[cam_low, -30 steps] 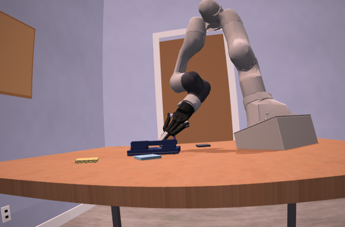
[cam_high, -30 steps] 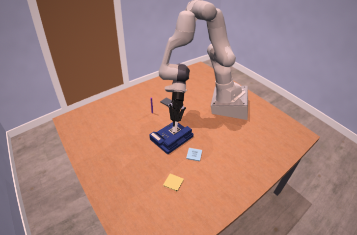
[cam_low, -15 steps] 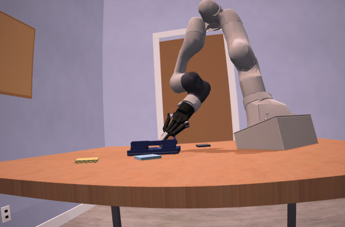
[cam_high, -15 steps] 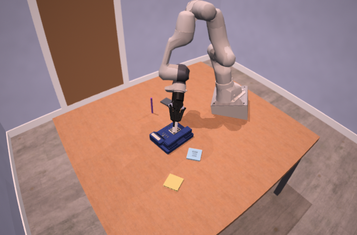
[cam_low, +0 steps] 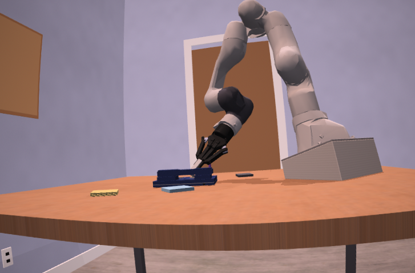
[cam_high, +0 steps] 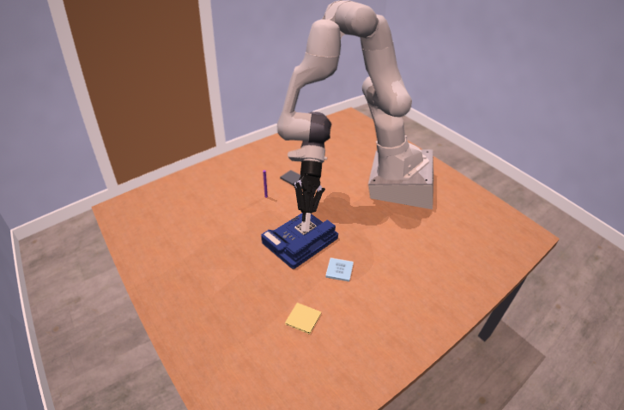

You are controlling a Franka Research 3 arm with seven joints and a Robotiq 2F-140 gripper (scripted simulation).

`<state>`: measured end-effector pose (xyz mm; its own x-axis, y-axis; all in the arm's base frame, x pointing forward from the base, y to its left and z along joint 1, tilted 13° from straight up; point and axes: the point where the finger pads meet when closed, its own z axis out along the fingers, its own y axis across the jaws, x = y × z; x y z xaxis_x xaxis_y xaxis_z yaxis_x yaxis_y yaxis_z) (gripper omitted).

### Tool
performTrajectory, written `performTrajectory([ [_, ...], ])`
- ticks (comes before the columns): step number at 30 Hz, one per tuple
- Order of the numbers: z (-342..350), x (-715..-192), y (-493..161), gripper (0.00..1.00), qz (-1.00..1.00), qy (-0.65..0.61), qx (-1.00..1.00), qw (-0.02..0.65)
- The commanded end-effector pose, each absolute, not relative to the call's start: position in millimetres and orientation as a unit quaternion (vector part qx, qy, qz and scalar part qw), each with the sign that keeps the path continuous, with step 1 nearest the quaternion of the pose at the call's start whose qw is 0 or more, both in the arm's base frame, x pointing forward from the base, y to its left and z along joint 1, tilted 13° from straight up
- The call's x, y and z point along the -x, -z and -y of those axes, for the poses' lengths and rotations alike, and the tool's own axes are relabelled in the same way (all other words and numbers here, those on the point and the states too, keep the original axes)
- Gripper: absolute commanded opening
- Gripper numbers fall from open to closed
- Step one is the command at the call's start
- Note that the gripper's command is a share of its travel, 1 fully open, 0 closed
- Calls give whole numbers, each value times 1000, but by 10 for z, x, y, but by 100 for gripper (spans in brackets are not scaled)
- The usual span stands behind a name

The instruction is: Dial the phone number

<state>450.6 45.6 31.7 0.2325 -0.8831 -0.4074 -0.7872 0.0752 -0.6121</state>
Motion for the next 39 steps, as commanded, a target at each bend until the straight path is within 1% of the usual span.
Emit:
performTrajectory([
  [1, -445, -4514, -313, 0, -616, 62, 677, 398],
  [19, -451, -4480, -431, 0, -616, 62, 677, 398],
  [32, -268, -4271, -428, 0, -616, 62, 677, 398],
  [39, -244, -4244, -428, 0, -616, 62, 677, 398],
])
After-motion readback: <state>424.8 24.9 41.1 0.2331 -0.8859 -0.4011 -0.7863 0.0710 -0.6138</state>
